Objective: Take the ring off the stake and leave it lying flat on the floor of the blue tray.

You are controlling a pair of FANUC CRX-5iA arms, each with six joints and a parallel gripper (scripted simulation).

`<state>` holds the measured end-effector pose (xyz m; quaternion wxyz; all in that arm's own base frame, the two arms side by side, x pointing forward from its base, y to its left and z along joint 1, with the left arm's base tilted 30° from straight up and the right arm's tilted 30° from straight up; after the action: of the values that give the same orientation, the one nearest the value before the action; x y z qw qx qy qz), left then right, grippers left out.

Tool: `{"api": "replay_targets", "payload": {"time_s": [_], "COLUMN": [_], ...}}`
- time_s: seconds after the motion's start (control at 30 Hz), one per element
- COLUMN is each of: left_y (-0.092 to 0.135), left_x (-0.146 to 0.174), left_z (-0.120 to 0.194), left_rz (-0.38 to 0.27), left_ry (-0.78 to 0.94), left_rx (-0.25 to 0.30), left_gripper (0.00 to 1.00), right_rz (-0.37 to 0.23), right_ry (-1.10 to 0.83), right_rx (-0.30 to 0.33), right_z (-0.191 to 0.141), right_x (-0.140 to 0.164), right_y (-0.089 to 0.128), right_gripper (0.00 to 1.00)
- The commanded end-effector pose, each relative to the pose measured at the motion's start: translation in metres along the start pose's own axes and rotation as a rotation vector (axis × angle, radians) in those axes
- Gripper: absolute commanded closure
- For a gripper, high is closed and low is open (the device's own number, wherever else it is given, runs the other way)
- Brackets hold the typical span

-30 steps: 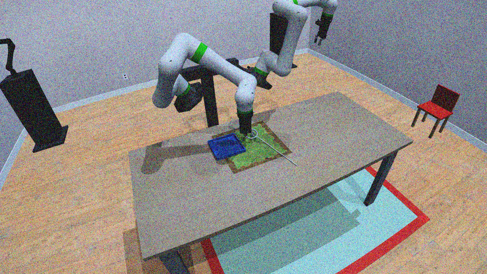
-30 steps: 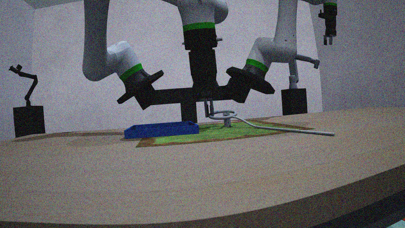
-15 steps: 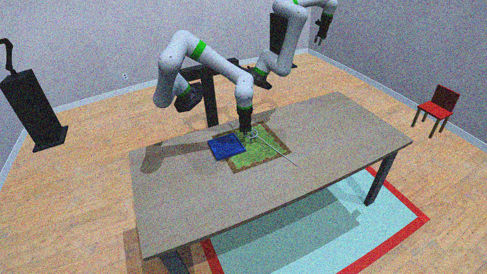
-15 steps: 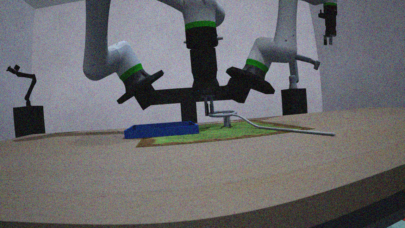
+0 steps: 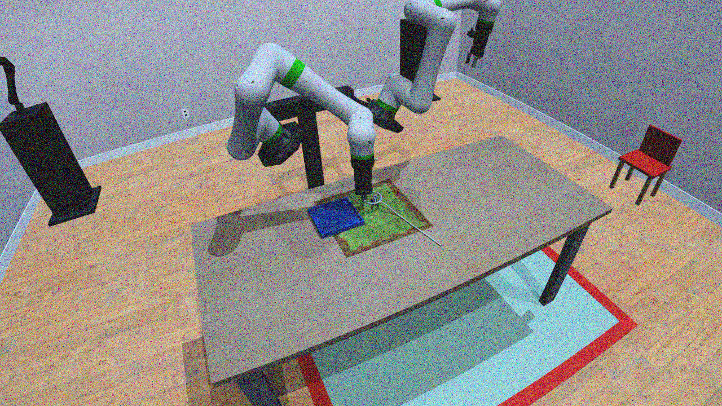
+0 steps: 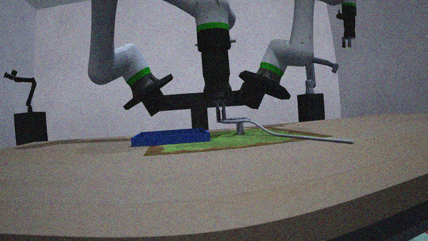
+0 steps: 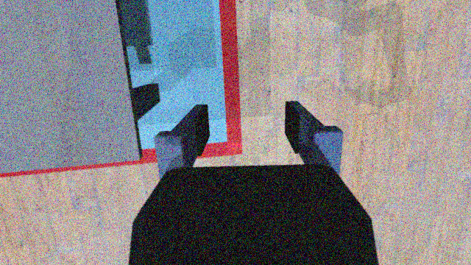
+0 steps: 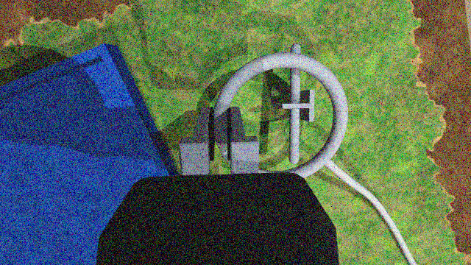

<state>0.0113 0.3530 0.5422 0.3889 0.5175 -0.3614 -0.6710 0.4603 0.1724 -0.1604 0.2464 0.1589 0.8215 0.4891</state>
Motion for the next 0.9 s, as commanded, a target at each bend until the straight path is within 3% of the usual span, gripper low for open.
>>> {"api": "replay_targets", "payload": {"time_s": [0.0,0.87], "left_y": [0.001,0.001], "left_x": [0.000,0.000], "left_z": [0.000,0.000], "left_rz": [-0.002,-0.002], "left_ry": [0.000,0.000], "left_rx": [0.000,0.000], "left_gripper": [0.00,0.00], "right_rz": [-0.015,-0.012], "right_ry": [0.000,0.000], "right_rx": [-0.006,-0.005], "right_z": [0.001,0.000], "right_x": [0.001,0.002], "right_y": [0.006,0.023], "right_gripper": [1.00,1.00]}}
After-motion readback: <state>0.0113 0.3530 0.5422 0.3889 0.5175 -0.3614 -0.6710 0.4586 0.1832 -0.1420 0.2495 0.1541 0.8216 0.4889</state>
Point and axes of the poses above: on each arm, the point where the finger pads meet when closed, its own y axis back along the fingers, its own z axis across the jaws, x = y × z, the point moved 6 cm from there along y, back along the fingers, and after that the axes turned 11 degrees about -y, right-handed, at the moved point
